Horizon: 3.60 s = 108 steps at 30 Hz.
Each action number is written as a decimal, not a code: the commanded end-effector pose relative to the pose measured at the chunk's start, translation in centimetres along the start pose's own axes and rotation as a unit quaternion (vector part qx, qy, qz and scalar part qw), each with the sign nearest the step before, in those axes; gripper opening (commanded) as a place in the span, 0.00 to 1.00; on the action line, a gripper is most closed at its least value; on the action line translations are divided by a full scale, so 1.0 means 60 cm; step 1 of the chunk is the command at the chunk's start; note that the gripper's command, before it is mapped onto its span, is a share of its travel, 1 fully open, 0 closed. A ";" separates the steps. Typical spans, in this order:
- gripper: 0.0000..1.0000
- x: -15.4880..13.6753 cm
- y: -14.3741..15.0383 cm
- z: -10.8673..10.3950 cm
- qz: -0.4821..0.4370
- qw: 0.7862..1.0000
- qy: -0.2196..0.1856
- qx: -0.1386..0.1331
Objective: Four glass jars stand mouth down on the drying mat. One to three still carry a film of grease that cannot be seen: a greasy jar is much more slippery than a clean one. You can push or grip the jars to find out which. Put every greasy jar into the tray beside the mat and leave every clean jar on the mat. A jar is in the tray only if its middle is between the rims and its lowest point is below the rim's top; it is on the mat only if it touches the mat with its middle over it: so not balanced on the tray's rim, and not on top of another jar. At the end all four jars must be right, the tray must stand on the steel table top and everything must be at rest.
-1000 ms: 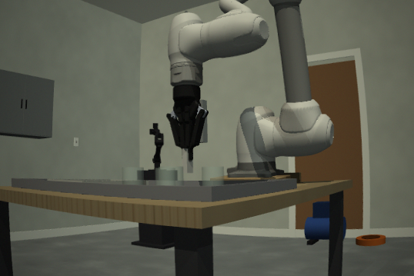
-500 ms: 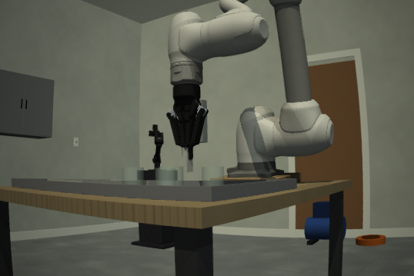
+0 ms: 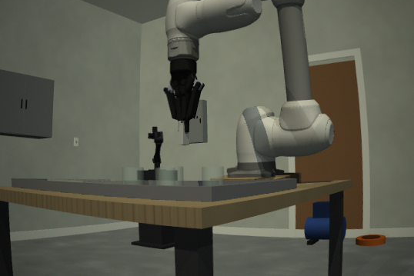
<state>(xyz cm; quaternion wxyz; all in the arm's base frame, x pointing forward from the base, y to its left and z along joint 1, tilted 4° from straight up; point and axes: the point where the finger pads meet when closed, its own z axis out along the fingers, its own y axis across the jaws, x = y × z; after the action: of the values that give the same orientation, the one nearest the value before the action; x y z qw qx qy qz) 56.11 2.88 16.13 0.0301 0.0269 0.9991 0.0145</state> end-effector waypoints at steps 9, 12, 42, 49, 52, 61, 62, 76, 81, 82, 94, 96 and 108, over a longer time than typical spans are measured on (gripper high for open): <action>0.00 0.031 -0.121 0.000 0.000 1.000 0.000 0.000; 0.00 0.041 -0.160 0.000 0.000 1.000 0.000 0.000; 0.00 0.065 -0.252 0.127 0.000 1.000 0.000 0.000; 0.00 0.066 -0.252 0.127 0.000 1.000 0.000 0.000; 0.00 0.067 -0.252 0.127 0.000 1.000 0.000 0.000; 0.00 0.068 -0.252 0.127 0.000 1.000 0.000 0.000; 0.00 0.068 -0.252 0.127 0.000 1.000 0.000 0.000; 0.00 0.071 -0.252 0.127 0.000 1.000 0.000 0.000; 0.00 0.072 -0.252 0.127 0.000 1.000 0.000 0.000; 0.00 0.072 -0.252 0.127 0.000 1.000 0.000 0.000; 0.00 0.075 -0.252 0.127 0.000 1.000 0.000 0.000; 0.00 0.075 -0.252 0.127 0.000 1.000 0.000 0.000; 0.00 0.077 -0.252 0.127 0.000 1.000 0.000 0.000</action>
<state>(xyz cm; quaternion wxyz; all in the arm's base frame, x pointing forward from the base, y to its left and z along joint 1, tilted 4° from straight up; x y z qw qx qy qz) 51.17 -11.73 7.77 0.0300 0.0265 0.9991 0.0147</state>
